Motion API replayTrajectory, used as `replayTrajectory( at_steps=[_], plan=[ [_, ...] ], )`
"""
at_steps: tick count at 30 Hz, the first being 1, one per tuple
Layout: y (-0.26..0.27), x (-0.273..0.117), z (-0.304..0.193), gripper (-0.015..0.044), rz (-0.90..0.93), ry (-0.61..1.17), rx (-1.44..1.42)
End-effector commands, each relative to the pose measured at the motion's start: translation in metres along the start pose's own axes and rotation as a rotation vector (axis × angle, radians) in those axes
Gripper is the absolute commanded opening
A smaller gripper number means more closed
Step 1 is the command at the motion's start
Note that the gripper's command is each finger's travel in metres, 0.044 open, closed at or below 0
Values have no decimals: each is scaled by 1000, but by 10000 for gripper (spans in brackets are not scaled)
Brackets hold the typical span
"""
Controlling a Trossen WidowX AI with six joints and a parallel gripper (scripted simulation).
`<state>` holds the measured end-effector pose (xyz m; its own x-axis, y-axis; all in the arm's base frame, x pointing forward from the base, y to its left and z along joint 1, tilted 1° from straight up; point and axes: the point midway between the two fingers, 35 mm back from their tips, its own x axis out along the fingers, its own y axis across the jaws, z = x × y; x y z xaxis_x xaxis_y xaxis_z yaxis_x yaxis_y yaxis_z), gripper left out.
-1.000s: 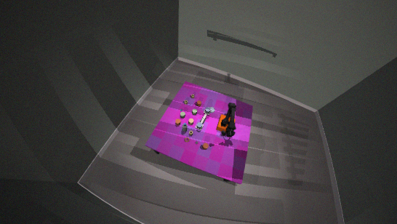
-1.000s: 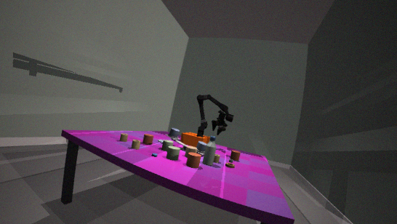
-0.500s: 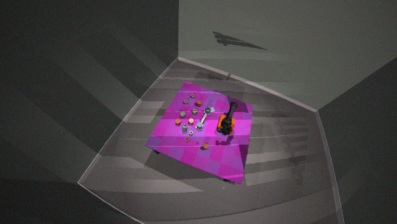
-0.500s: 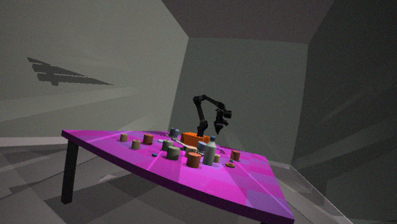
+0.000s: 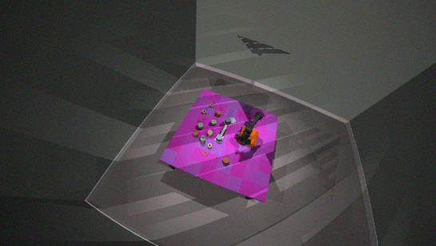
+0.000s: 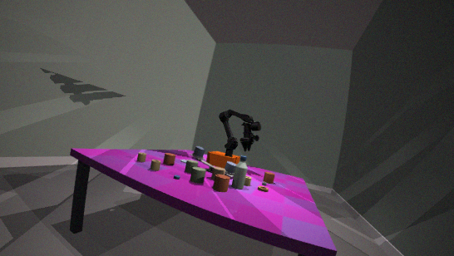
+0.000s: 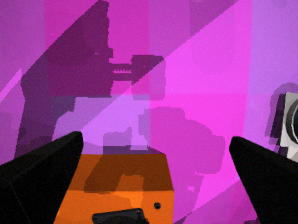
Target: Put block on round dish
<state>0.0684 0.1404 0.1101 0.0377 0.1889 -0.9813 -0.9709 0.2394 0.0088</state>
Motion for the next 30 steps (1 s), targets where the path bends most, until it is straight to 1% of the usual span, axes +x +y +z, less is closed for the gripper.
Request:
replayTrajectory(
  at_steps=[1,15,30],
  plan=[
    [-13,-3,-2,440,-45,-29,94],
    [-65,-20,-21,440,-238,-158,499],
    [-108,-45,-60,440,-467,-296,930]
  ],
)
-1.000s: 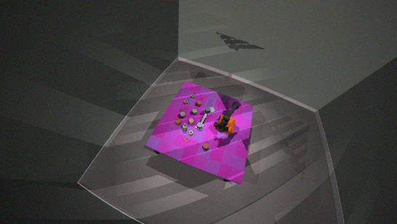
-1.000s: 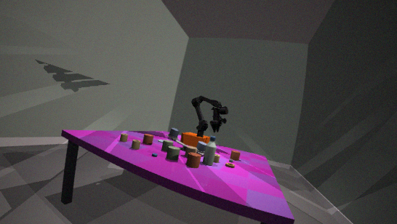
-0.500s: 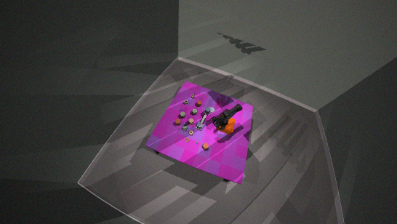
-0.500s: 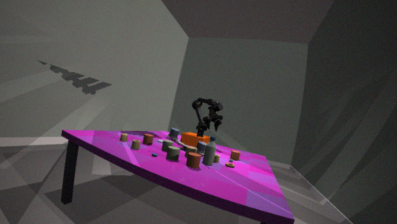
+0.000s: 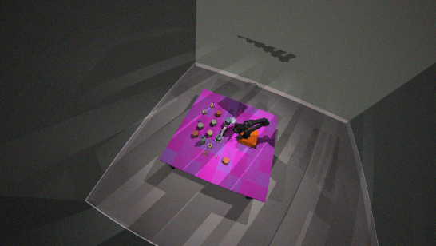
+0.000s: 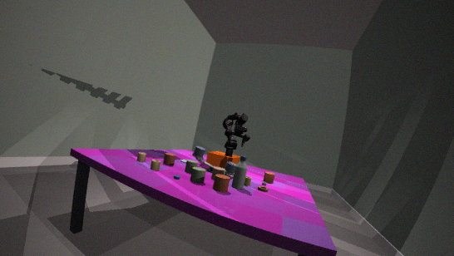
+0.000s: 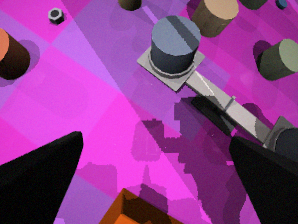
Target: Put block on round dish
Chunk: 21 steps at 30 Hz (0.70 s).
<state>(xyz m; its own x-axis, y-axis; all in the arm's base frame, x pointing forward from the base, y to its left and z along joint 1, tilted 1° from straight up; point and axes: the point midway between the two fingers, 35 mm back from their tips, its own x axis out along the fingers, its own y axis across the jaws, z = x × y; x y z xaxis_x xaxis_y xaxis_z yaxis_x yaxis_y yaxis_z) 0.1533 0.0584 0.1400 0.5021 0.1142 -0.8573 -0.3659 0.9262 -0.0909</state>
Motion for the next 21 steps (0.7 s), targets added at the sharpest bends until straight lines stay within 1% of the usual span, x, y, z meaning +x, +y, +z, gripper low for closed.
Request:
replayTrajectory(
  at_steps=[1,17,21],
  plan=[
    [-14,-2,1,440,-56,-34,97],
    [-77,-23,-7,440,-311,-201,523],
    [-84,-27,-9,440,-348,-226,580]
  ],
)
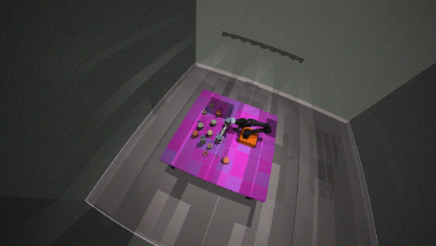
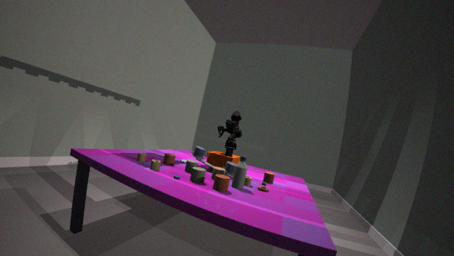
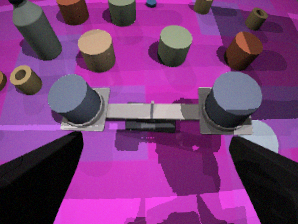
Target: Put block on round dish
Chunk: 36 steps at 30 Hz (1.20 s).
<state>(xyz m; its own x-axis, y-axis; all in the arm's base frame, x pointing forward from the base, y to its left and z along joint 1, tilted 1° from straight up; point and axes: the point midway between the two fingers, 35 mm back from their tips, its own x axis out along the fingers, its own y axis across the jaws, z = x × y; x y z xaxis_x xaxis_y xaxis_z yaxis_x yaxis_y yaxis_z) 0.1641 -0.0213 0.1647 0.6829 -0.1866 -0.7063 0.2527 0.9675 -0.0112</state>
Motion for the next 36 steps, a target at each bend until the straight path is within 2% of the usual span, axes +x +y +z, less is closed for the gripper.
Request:
replayTrajectory(
  at_steps=[1,5,18,36],
  plan=[
    [-5,0,1,440,-21,-15,33],
    [-2,1,4,440,-16,7,-13],
    [28,22,28,440,66,168,-407],
    [76,76,44,440,258,388,-933]
  ],
)
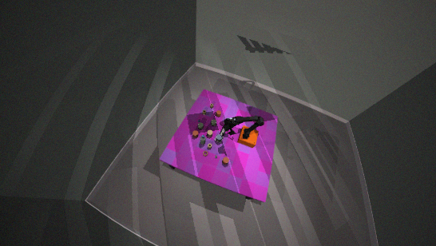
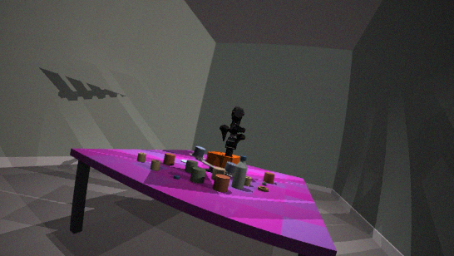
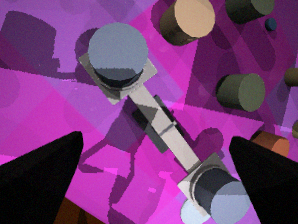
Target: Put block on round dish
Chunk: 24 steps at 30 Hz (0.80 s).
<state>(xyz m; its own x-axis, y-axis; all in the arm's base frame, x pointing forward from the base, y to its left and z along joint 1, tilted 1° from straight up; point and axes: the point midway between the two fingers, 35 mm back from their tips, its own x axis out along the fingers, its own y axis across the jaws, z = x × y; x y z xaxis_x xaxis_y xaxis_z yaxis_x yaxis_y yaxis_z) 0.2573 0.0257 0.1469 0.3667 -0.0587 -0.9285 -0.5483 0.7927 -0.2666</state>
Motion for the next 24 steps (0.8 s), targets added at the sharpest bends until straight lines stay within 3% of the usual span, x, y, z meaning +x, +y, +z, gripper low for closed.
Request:
replayTrajectory(
  at_steps=[1,19,24],
  plan=[
    [2,11,11,440,45,31,-101],
    [20,91,53,440,307,146,-610],
    [21,95,54,440,317,149,-628]
  ],
)
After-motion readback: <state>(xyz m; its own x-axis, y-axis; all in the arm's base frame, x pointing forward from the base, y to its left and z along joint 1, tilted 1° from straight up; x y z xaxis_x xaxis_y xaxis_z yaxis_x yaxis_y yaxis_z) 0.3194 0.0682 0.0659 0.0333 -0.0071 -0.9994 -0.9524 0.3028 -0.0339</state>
